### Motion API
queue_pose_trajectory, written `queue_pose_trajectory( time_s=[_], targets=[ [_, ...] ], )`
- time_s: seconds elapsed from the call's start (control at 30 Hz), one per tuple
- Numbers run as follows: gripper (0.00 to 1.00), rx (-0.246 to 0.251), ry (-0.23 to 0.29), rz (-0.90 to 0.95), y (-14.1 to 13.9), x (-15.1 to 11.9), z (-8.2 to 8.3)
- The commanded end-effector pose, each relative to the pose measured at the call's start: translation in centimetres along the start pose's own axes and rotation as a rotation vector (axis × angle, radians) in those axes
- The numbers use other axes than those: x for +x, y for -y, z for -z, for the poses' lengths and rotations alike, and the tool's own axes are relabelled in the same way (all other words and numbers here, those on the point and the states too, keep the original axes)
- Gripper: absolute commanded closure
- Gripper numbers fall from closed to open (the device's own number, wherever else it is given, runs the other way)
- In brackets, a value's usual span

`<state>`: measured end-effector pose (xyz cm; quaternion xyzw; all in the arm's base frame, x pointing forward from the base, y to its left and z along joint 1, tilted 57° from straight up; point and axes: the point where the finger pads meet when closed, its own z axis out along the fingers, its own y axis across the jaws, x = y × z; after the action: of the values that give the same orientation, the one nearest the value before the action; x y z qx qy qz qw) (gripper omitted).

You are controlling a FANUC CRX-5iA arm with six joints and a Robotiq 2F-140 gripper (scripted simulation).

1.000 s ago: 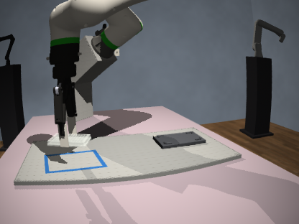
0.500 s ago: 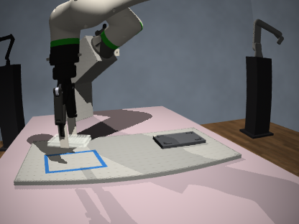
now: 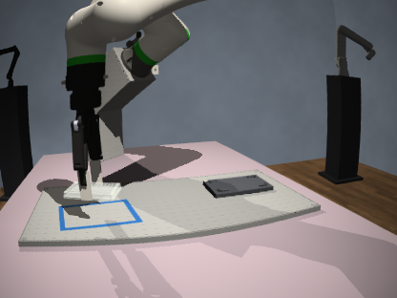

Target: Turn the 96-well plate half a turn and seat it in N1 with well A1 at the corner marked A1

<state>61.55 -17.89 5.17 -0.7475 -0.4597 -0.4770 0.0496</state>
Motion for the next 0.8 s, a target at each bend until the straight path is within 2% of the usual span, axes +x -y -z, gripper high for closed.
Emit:
queue_pose_trajectory(
  time_s=[0.0, 0.77],
  targets=[
    [1.00, 0.000, 0.000, 0.000, 0.0, 0.0, -0.2],
    [1.00, 0.000, 0.000, 0.000, 0.0, 0.0, -1.5]
  ],
)
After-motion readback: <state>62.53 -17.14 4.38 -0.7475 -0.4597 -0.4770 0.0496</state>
